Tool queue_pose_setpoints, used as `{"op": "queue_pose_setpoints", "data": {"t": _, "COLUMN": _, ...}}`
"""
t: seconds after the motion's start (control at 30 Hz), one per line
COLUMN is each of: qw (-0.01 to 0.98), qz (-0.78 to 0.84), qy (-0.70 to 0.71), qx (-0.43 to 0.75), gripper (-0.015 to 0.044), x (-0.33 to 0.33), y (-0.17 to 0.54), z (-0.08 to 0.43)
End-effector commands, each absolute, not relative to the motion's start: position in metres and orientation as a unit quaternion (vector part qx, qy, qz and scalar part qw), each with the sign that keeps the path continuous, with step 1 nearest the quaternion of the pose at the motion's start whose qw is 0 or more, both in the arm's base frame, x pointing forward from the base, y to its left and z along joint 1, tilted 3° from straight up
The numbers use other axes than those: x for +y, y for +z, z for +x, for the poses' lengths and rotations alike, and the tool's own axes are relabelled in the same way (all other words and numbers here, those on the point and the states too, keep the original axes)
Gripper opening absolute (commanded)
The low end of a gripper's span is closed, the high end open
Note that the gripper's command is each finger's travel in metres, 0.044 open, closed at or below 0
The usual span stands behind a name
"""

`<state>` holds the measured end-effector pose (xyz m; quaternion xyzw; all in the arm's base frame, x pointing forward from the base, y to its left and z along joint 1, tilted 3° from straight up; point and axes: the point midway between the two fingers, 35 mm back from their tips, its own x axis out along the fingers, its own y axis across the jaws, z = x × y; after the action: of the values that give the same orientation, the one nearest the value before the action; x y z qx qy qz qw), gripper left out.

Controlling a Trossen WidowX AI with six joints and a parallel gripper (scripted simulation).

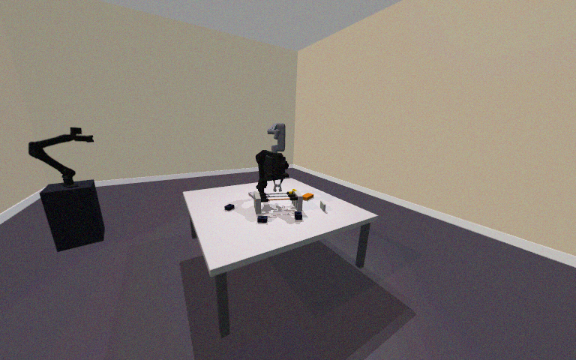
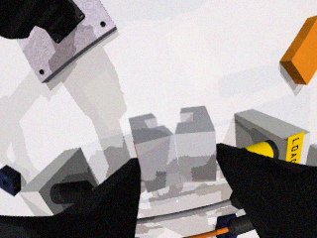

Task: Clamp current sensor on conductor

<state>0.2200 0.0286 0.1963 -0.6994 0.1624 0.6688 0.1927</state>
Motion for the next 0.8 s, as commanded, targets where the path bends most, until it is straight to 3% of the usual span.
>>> {"op": "queue_pose_setpoints", "data": {"t": 0.0, "qw": 0.218, "qz": -0.693, "qy": 0.661, "qx": 0.187, "gripper": 0.0000, "x": 0.0288, "y": 0.1985, "z": 0.2194}}
{"op": "queue_pose_setpoints", "data": {"t": 0.77, "qw": 0.468, "qz": -0.572, "qy": 0.524, "qx": 0.422, "gripper": 0.0000, "x": 0.0287, "y": 0.2015, "z": 0.2192}}
